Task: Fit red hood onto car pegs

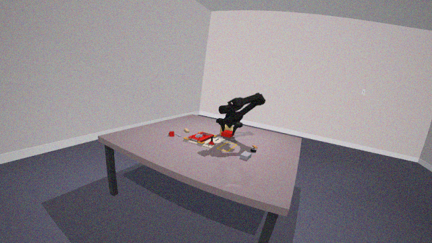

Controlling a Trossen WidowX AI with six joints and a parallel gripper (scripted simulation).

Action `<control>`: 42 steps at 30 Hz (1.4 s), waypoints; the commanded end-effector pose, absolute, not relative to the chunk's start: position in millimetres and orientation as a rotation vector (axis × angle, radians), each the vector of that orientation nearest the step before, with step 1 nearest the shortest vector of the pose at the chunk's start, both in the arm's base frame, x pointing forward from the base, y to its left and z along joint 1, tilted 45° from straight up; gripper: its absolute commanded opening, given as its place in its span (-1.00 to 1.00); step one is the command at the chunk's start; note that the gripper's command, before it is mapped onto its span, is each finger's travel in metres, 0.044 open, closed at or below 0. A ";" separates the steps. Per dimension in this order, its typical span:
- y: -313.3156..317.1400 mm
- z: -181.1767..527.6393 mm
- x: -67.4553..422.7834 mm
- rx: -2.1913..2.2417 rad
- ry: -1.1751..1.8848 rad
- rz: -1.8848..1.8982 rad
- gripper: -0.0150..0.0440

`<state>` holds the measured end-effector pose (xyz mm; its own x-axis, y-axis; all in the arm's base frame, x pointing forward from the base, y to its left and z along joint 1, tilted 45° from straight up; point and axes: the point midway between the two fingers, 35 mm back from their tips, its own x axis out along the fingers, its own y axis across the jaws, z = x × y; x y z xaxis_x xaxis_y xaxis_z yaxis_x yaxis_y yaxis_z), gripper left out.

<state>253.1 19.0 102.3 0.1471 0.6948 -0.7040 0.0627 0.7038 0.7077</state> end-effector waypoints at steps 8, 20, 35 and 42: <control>-0.9 121.4 249.0 0.686 1.368 0.508 -0.49; -15.2 113.5 260.6 0.703 1.371 0.491 -0.49; -50.3 90.9 282.6 0.703 1.374 0.480 -0.49; -67.1 78.2 290.8 0.702 1.374 0.478 -0.49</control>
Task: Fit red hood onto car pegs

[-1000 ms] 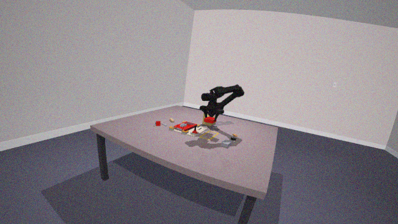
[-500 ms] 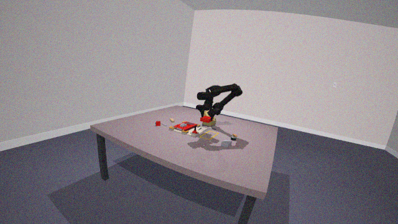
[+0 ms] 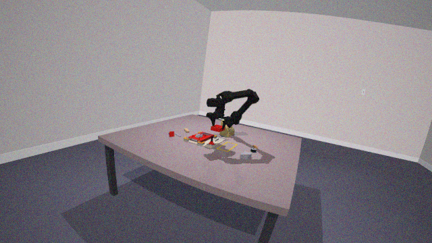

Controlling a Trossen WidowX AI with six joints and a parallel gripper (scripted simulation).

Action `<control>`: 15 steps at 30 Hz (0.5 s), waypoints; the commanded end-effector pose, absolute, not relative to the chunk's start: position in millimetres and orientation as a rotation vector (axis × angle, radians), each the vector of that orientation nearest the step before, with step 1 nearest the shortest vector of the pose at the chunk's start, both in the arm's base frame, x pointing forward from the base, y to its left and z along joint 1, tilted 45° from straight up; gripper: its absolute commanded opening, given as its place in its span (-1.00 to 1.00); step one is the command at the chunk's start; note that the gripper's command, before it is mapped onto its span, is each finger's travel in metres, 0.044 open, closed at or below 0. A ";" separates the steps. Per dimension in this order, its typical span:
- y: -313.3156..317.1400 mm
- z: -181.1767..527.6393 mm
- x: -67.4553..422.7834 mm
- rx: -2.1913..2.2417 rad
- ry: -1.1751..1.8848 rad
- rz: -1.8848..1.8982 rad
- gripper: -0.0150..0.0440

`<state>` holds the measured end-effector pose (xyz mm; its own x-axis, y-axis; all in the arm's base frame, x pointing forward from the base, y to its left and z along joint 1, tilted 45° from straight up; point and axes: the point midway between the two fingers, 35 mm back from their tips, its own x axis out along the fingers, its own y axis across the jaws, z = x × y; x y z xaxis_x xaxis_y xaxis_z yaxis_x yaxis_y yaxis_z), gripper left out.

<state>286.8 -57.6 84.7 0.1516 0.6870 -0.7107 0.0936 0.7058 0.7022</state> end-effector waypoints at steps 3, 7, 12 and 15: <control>-74.5 71.4 294.4 0.707 1.373 0.471 -0.49; -84.4 62.1 298.7 0.715 1.371 0.462 -0.49; -95.3 52.0 302.3 0.716 1.370 0.460 -0.49; -102.4 45.7 304.1 0.714 1.371 0.462 -0.49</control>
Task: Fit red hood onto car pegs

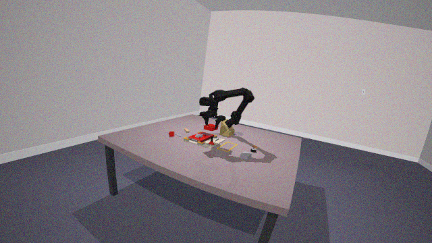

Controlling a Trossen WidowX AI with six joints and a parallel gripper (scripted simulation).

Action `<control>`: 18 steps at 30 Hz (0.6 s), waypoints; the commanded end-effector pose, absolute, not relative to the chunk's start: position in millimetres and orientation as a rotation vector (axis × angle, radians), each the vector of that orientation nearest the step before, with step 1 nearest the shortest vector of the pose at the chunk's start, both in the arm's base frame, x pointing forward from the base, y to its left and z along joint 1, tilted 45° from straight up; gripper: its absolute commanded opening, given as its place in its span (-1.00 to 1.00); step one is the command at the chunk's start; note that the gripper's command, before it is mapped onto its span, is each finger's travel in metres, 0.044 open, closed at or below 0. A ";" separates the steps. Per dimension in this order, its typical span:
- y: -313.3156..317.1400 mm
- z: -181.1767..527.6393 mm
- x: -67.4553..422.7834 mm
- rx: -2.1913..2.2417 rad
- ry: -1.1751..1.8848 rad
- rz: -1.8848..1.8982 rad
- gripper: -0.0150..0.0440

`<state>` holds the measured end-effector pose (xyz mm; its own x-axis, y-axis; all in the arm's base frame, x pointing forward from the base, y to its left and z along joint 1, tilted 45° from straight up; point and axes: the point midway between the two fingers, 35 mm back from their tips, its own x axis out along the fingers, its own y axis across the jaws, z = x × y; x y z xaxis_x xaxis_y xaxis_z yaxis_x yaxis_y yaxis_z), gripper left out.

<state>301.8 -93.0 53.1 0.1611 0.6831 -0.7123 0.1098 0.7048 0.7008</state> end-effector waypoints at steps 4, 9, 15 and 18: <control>-111.7 36.8 306.0 0.711 1.372 0.466 -0.49; -123.8 24.6 307.3 0.710 1.377 0.466 -0.49; -137.5 9.8 308.1 0.707 1.380 0.470 -0.49; -143.7 2.6 308.5 0.704 1.377 0.477 -0.49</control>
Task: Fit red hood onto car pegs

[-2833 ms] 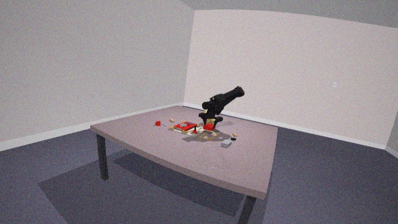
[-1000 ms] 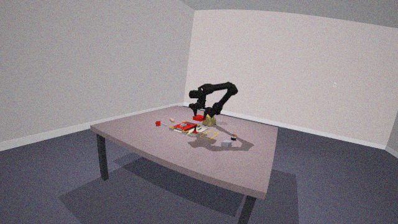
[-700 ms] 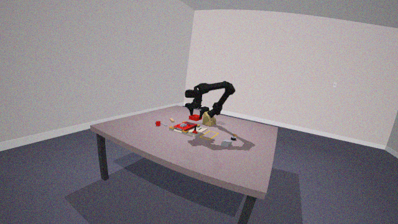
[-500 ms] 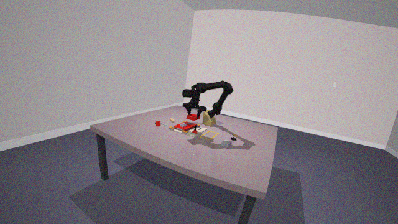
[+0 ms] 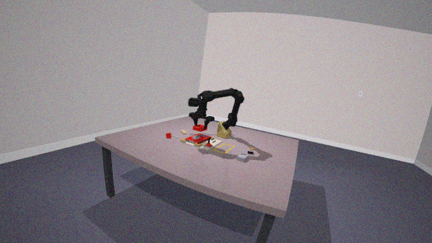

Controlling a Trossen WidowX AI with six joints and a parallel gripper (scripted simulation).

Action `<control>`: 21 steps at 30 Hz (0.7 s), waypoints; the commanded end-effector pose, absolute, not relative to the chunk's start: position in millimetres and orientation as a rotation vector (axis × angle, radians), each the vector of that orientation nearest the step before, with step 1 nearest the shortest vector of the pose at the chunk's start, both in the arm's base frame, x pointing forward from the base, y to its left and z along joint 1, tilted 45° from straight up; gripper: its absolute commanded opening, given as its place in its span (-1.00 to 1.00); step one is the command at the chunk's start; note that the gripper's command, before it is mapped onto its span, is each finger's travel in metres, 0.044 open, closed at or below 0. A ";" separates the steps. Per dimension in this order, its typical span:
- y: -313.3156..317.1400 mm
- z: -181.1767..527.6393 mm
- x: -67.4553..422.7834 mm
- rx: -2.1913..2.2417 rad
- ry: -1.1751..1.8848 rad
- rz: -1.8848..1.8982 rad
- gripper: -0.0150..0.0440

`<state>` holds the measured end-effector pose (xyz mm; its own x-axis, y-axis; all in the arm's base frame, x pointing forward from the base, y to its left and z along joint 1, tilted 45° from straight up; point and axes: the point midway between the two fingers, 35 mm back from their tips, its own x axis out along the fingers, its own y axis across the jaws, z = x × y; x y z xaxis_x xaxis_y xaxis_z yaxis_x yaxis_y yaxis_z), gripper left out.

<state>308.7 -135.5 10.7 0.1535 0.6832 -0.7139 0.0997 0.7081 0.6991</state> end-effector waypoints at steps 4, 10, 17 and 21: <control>-150.5 -5.5 308.7 0.702 1.373 0.485 -0.49; -148.6 -6.5 309.1 0.702 1.373 0.485 -0.49; -130.3 -30.6 314.9 0.702 1.372 0.485 -0.49; -119.6 -43.2 317.5 0.702 1.372 0.486 -0.49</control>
<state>315.7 -128.8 -33.0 0.1503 0.6817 -0.7160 0.0812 0.7133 0.6961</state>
